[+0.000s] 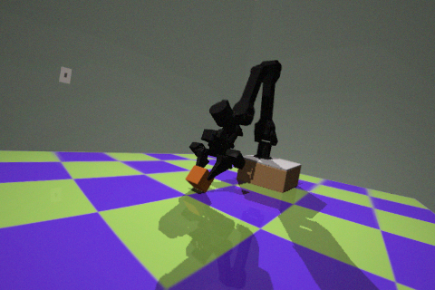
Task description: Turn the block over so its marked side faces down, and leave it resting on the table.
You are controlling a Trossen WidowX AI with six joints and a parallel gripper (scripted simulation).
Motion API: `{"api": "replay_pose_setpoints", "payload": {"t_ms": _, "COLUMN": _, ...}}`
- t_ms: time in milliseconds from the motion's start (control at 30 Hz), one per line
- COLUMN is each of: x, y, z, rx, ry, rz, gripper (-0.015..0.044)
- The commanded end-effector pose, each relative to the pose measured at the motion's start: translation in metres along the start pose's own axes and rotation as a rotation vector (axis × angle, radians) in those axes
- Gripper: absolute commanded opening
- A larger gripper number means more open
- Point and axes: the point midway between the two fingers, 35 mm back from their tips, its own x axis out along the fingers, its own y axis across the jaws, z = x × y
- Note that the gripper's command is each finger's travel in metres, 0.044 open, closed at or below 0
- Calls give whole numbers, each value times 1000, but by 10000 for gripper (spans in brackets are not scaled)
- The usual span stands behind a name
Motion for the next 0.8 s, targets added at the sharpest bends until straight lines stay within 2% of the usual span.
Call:
{"api": "replay_pose_setpoints", "payload": {"t_ms": 0, "x": 8, "y": 0, "z": -4, "rx": 3, "ry": -45, "rz": 1, "gripper": 0}}
{"api": "replay_pose_setpoints", "payload": {"t_ms": 767, "x": 6, "y": 1, "z": -18, "rx": 2, "ry": -328, "rz": 1, "gripper": 0}}
